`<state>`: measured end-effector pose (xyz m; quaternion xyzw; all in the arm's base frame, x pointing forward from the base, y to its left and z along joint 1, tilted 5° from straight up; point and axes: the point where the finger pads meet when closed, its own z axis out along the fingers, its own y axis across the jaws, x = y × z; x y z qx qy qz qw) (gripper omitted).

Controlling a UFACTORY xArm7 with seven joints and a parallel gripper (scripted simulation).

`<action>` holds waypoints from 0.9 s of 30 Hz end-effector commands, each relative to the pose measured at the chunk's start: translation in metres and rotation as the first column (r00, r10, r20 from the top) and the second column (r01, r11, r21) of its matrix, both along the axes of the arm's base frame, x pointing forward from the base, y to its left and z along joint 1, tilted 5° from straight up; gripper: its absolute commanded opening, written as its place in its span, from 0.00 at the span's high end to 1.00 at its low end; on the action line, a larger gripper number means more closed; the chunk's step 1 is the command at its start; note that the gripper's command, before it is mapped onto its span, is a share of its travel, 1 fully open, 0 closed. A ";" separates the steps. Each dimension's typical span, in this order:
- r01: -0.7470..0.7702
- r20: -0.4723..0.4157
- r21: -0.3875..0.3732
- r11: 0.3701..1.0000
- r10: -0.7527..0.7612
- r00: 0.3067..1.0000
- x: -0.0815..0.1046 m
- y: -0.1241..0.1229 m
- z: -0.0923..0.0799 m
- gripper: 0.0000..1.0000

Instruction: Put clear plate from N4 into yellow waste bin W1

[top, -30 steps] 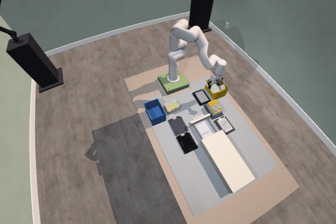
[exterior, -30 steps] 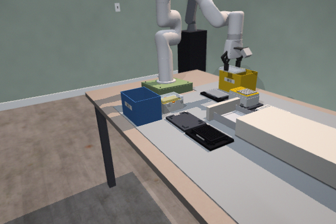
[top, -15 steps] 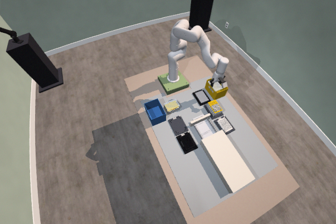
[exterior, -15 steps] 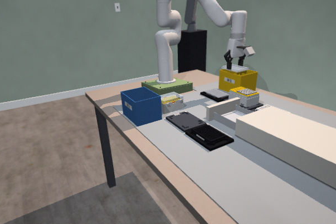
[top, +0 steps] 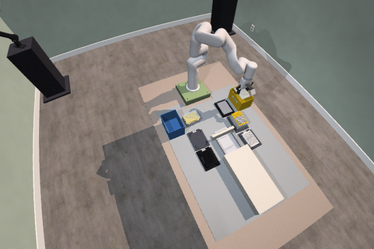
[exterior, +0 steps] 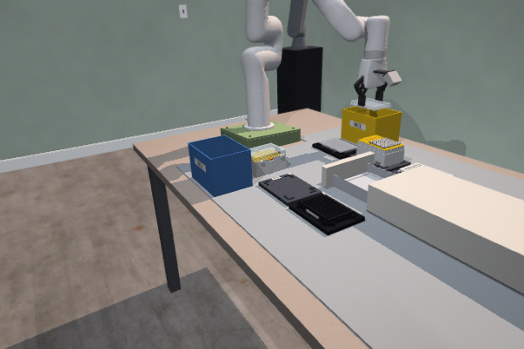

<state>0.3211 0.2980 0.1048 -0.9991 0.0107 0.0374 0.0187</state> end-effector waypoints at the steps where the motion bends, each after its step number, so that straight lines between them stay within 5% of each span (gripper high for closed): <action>1: 0.001 0.004 0.002 1.000 -0.001 1.000 -0.002 0.012 0.002 1.00; 24: 0.001 0.004 0.002 1.000 -0.001 1.000 -0.003 0.014 0.002 1.00; 25: 0.001 0.004 0.002 1.000 -0.001 1.000 -0.003 0.014 0.002 0.00; 27: 0.001 0.004 0.002 1.000 -0.001 1.000 -0.003 0.014 0.002 0.00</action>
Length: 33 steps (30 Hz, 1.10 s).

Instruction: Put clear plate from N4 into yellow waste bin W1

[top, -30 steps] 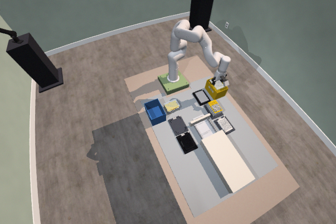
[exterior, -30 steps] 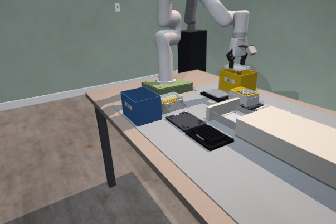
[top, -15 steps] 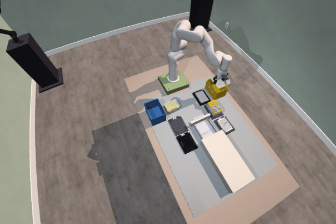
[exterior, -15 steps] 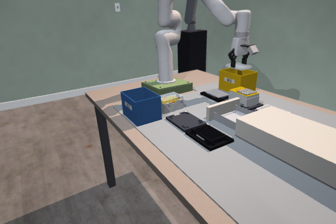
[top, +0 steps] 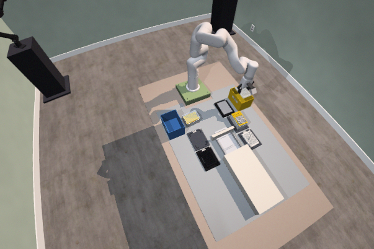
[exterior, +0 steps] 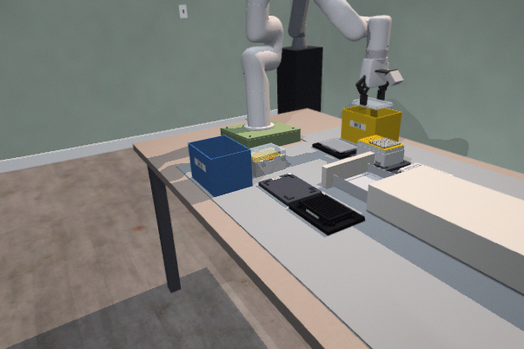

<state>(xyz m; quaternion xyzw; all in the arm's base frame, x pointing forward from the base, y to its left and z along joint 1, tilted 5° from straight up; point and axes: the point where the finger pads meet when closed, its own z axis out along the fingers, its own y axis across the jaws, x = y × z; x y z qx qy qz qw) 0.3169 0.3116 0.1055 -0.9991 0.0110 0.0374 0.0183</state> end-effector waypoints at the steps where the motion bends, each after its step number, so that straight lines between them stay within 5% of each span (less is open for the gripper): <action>1: 0.000 0.004 0.003 1.000 0.000 1.000 0.001 0.001 0.002 0.00; 24: 0.000 0.004 0.003 1.000 0.000 1.000 0.001 0.001 0.002 0.00; 33: 0.000 0.004 0.002 1.000 0.000 1.000 0.014 -0.031 0.009 0.00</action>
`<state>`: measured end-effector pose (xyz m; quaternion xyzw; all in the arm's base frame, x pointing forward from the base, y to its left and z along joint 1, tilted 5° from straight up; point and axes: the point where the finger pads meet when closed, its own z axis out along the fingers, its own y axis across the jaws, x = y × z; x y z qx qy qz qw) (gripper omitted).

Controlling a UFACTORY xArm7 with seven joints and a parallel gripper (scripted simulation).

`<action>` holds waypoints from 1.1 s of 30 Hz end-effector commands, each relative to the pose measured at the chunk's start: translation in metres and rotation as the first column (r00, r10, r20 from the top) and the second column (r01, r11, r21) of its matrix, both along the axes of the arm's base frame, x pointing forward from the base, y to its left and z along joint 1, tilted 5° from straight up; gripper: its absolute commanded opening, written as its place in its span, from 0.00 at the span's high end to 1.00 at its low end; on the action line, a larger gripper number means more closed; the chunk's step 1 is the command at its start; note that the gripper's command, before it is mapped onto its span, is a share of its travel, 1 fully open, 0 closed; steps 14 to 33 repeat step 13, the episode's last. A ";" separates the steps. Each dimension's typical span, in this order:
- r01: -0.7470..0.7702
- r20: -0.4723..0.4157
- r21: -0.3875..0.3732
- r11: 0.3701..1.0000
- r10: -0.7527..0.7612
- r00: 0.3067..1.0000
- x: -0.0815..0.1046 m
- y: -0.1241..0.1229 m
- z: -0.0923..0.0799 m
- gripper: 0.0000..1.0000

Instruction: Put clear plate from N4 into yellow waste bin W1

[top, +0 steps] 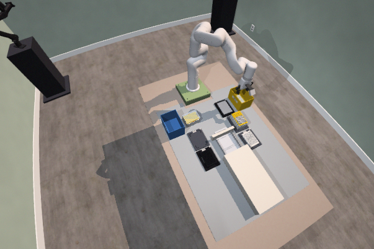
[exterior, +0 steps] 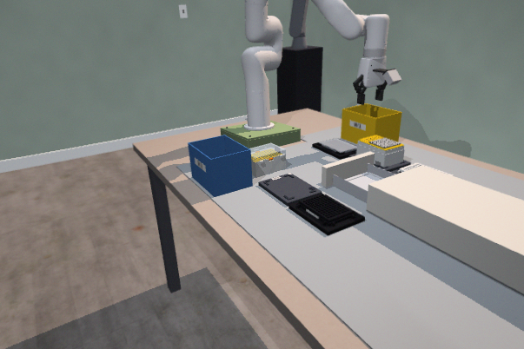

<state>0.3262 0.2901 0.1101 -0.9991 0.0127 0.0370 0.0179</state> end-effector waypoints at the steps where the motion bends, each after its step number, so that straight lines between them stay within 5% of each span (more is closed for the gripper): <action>1: -0.003 0.003 0.003 1.000 0.003 1.000 0.007 -0.014 0.005 0.00; 4: -0.003 0.003 0.003 1.000 0.003 1.000 0.012 -0.028 0.008 0.00; 33: -0.003 0.003 0.003 1.000 0.003 1.000 0.012 -0.028 0.008 0.00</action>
